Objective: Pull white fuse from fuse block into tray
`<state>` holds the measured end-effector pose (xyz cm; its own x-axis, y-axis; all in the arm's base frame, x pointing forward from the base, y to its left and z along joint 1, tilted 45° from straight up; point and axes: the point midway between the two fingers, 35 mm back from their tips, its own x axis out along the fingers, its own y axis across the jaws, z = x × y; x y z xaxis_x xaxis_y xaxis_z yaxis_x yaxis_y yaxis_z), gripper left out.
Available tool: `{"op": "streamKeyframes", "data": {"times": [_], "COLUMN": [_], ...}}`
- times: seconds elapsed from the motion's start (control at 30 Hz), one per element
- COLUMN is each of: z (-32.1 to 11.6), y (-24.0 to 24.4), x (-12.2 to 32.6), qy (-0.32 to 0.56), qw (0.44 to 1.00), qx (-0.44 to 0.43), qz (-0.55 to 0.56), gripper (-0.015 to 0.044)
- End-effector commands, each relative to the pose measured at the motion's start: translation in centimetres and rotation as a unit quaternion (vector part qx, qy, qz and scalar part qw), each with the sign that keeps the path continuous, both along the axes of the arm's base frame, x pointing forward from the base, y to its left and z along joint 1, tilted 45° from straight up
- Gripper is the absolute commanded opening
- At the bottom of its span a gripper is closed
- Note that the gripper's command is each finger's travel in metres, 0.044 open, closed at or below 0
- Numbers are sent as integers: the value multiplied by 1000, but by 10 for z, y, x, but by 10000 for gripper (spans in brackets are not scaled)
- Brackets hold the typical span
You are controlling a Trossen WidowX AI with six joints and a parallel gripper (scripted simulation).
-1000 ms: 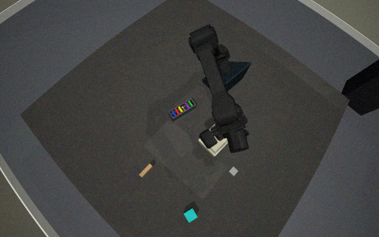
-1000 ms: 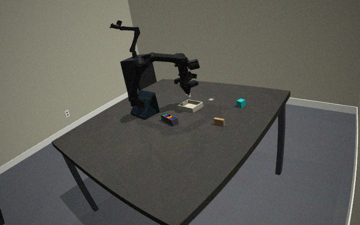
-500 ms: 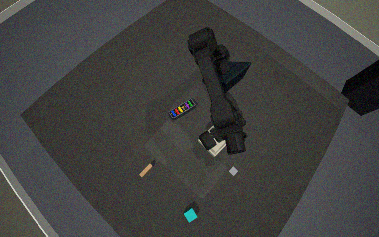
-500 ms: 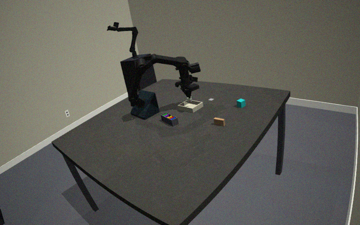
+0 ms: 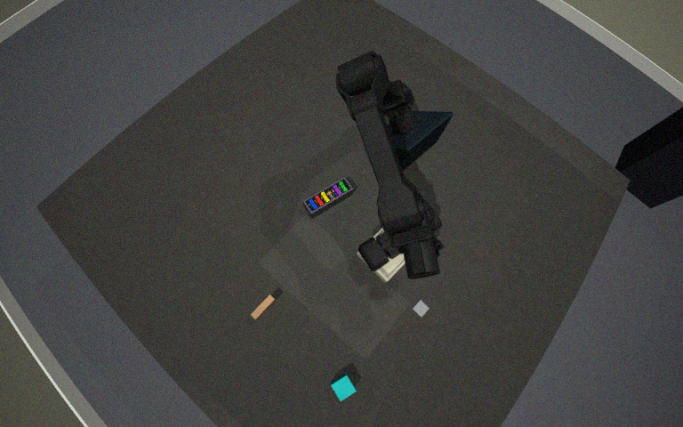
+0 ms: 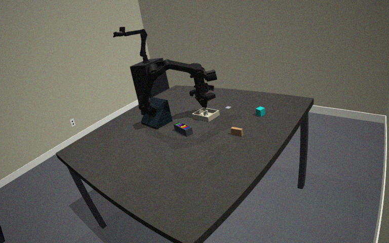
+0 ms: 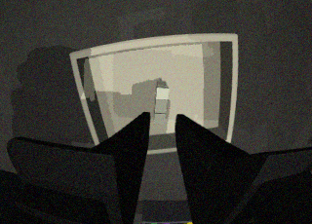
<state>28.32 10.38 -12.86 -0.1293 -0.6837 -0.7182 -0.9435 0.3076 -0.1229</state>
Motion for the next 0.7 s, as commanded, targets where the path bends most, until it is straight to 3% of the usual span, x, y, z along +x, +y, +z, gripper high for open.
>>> {"op": "streamKeyframes", "data": {"times": [0.0, 0.2, 0.33, 0.67], "z": [0, 2, 27, 27], "y": [0, 2, 25, 25], "x": [0, 1, 5, 5], "qy": [0, 0, 2, 2], "qw": [1000, 1000, 1000, 1000], "qx": [0, 0, -1, -1], "qz": [0, 0, 2, 2], "gripper": [184, 330, 330, 330]}}
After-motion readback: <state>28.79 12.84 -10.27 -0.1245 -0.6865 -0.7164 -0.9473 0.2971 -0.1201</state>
